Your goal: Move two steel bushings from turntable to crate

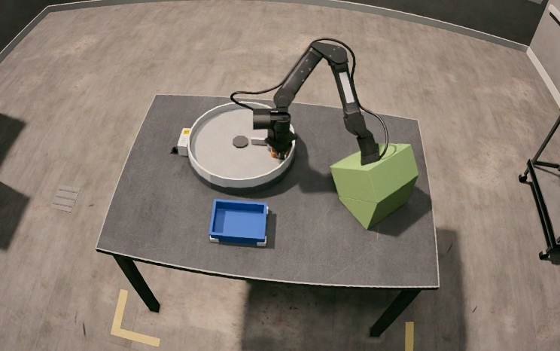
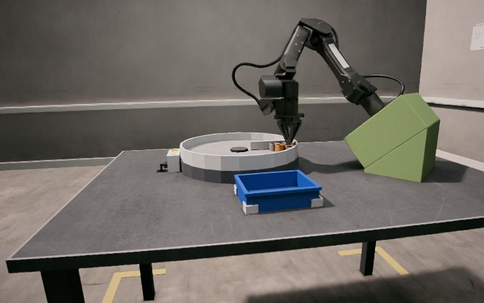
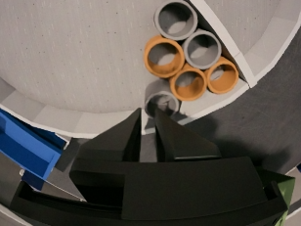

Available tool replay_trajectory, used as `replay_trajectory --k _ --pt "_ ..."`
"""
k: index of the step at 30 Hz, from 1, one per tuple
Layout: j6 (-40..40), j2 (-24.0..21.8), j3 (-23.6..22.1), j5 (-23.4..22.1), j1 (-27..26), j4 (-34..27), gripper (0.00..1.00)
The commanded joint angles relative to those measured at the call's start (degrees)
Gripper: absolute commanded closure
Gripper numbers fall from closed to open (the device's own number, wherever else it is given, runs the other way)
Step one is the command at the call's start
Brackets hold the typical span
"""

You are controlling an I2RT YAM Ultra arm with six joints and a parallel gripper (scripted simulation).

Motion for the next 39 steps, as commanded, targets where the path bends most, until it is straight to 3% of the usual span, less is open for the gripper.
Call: replay_trajectory --k 1,10,16,19,39 --pt "0.4 -1.36 -0.99 0.69 1.44 -0.98 0.87" --pt "0.11 -0.97 -1.28 0.67 1.37 -0.83 0.87" --pt "-1.24 1.34 -2.09 -0.36 -0.09 2.47 0.87" --pt "-1.29 -0.27 -0.55 -0.11 -0.15 2.6 0.87" --pt "-1.18 0.0 -0.55 -0.13 -0.16 2.56 0.87"
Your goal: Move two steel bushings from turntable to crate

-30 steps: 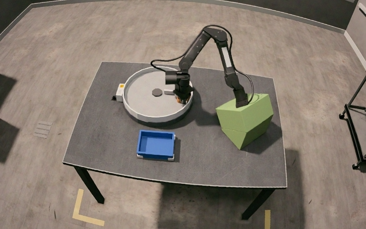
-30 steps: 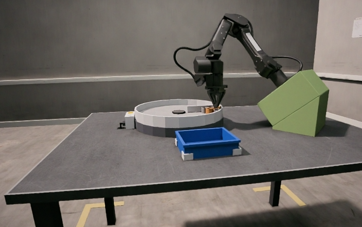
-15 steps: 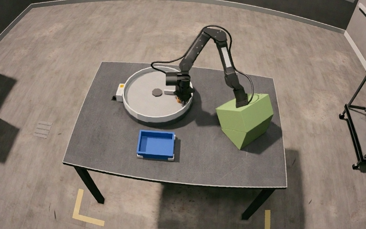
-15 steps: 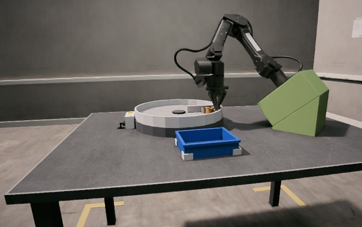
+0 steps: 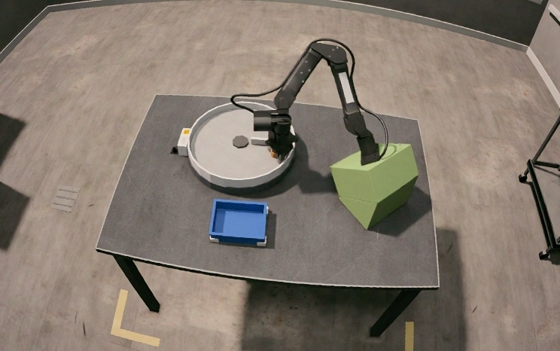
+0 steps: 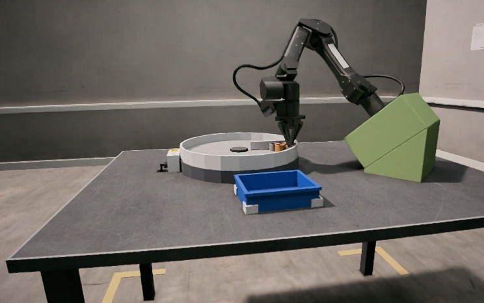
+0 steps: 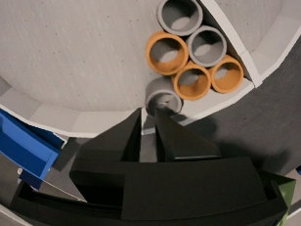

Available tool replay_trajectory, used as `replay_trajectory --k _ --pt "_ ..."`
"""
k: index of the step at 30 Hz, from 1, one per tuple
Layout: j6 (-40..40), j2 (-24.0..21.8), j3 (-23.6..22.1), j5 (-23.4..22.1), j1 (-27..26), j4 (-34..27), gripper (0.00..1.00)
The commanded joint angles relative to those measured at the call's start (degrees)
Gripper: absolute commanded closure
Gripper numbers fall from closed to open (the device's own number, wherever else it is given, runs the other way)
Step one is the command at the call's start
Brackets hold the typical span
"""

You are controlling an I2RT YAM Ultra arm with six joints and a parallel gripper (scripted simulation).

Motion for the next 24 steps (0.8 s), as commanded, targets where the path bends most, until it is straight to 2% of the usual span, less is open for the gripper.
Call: replay_trajectory --k 1,24 --pt "-0.4 -0.7 0.49 -0.07 -0.16 0.79 0.87" --pt "-1.6 -0.35 1.51 -0.65 -0.67 1.41 0.87"
